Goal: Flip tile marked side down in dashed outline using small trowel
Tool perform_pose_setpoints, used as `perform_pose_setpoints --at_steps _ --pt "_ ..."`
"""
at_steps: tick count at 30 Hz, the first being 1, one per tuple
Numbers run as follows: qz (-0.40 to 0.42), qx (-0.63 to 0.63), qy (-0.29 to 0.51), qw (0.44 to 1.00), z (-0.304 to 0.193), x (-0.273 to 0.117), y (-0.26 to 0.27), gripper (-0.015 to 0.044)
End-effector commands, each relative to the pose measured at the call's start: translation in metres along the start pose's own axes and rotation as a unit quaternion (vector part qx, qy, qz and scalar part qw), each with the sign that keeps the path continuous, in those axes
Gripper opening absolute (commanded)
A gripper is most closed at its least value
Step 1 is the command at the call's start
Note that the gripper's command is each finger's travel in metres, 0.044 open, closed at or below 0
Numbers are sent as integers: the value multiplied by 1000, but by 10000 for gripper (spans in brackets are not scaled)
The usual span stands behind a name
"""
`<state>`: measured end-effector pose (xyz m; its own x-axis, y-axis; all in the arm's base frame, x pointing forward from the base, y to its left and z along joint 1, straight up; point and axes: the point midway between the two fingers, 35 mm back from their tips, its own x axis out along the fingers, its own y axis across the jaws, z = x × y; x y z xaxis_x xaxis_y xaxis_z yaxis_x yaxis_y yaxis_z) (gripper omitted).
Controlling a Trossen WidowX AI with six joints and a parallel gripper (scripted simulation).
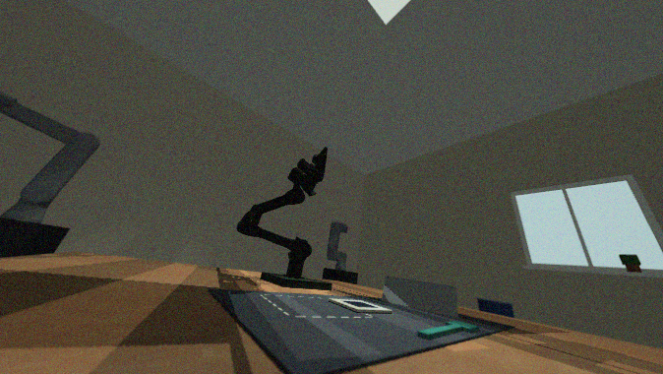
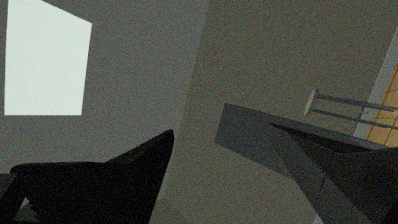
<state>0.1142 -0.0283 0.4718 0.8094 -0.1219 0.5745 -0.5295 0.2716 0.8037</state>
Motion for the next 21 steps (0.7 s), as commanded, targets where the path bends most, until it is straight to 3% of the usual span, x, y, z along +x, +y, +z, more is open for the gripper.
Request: perform_pose_setpoints --at_steps 1,11,21 --pt "0 -1 1 1000 -1 0 0 374" --pt "-11 -97 92 991 -61 21 1 111" --pt "-33 -186 217 958 -144 37 -14 100"
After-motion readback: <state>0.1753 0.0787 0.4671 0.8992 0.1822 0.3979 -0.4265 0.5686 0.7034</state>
